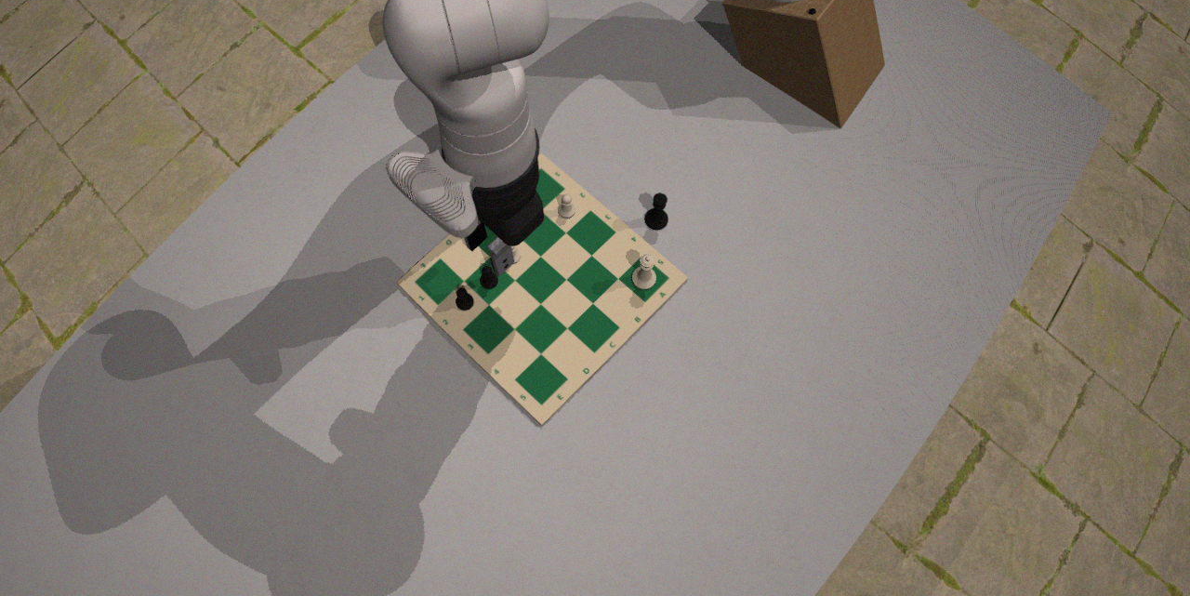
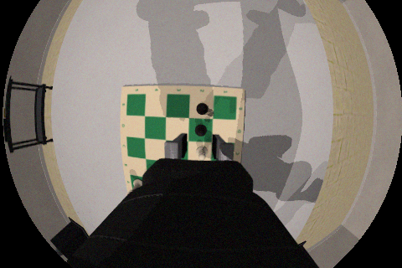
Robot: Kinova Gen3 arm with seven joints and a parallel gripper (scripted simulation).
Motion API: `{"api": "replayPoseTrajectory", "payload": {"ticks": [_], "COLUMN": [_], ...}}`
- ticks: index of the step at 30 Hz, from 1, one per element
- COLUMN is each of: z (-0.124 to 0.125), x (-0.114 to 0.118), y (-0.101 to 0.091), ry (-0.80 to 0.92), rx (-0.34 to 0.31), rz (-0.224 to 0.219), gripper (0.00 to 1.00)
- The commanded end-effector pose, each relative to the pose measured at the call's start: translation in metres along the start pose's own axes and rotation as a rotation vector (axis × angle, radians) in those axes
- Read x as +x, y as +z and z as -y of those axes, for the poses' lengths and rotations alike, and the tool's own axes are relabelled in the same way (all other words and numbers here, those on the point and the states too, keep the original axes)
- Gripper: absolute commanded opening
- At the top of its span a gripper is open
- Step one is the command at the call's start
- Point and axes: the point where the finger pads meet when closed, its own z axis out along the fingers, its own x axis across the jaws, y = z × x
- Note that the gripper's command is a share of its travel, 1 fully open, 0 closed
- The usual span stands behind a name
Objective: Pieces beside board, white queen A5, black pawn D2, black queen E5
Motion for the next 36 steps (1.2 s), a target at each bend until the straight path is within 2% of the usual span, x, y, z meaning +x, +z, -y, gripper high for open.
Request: {"api": "replayPoseTrajectory", "payload": {"ticks": [1, 3, 13, 14, 36], "z": [0.008, 0.008, 0.008, 0.008, 0.007], "x": [0.001, 0.001, 0.001, 0.001, 0.001], "y": [-0.023, -0.031, -0.042, -0.042, -0.042], "ry": [0.006, 0.006, 0.006, 0.006, 0.005], "rx": [0.024, 0.024, 0.024, 0.024, 0.024], "rz": [0.006, 0.006, 0.006, 0.006, 0.006], "gripper": [0.68, 0.68, 0.68, 1.00, 1.00]}}
